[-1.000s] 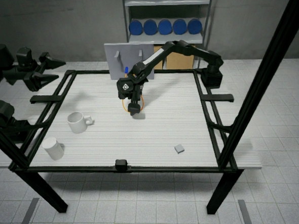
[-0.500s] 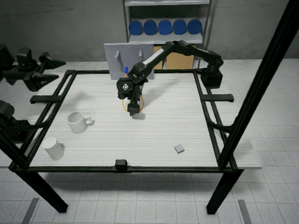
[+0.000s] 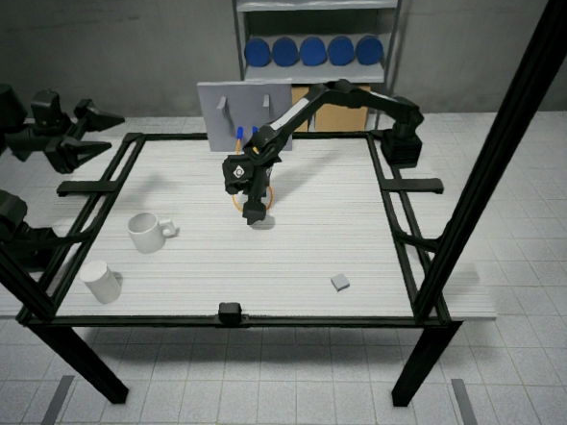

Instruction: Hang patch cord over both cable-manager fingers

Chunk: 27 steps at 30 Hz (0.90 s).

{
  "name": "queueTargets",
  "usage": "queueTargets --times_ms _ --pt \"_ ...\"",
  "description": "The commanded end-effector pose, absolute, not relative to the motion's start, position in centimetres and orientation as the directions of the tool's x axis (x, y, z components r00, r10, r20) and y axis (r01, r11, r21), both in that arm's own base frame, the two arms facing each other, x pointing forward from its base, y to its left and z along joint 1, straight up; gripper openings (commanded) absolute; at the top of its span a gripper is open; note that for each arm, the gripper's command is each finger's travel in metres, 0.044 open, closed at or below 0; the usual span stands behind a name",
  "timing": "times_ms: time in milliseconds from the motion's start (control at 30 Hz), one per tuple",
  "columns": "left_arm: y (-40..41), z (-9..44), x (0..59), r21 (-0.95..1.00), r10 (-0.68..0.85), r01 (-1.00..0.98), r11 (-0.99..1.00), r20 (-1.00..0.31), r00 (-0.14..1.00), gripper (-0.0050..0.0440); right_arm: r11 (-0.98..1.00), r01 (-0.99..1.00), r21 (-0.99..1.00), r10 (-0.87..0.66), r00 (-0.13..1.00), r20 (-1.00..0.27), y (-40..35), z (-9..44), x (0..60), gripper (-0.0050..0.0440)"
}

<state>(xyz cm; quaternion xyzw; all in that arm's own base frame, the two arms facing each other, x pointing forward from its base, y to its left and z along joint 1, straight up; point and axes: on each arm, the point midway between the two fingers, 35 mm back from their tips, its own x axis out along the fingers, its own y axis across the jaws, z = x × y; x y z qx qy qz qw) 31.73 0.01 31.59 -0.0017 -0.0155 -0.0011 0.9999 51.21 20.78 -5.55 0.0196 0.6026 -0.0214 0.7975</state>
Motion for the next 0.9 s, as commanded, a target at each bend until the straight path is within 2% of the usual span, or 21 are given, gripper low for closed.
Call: queueTargets --times_ms 0,867 --pt "0.00 32.29 31.57 0.000 0.000 0.000 1.000 0.050 0.999 0.0440 0.998 0.057 0.012 -0.004 0.279 -0.960 20.78 -5.45 51.38 0.0440" --pt "0.00 32.29 31.57 0.000 0.000 0.000 1.000 0.050 0.999 0.0440 0.998 0.057 0.018 0.000 0.293 -0.956 20.92 -4.86 51.64 0.0440"
